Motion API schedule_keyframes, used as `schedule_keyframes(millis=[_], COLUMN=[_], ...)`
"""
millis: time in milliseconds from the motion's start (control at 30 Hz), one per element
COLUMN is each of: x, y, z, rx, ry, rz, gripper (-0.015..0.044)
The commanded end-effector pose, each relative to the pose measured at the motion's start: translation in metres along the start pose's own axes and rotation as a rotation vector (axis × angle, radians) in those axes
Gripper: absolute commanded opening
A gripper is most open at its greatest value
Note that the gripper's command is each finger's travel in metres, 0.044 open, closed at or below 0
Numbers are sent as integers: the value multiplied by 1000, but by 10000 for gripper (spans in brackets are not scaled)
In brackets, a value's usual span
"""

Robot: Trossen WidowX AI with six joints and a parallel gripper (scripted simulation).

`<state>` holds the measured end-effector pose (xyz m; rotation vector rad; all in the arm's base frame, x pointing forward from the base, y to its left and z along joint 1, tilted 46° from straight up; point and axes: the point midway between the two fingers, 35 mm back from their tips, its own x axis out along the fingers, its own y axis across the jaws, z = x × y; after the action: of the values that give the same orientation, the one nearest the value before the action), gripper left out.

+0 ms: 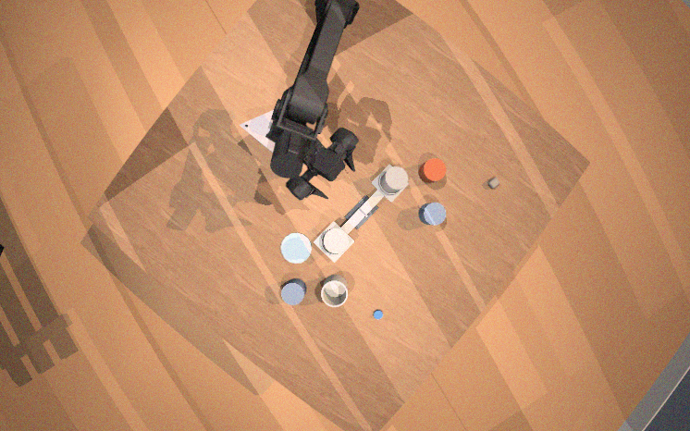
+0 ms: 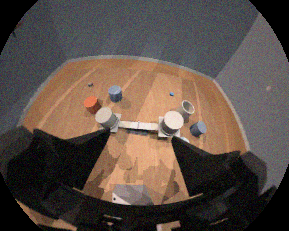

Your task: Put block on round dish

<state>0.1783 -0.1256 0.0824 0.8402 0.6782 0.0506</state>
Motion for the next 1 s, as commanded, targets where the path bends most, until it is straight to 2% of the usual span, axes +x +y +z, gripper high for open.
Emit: schedule_keyframes(millis=[0, 533, 967], x=[1, 33, 69], y=[-1, 19, 48], z=[-6, 11, 18], rx=[16, -316, -665], ry=[11, 219, 356], rz=[7, 85, 208], gripper=[440, 440, 440])
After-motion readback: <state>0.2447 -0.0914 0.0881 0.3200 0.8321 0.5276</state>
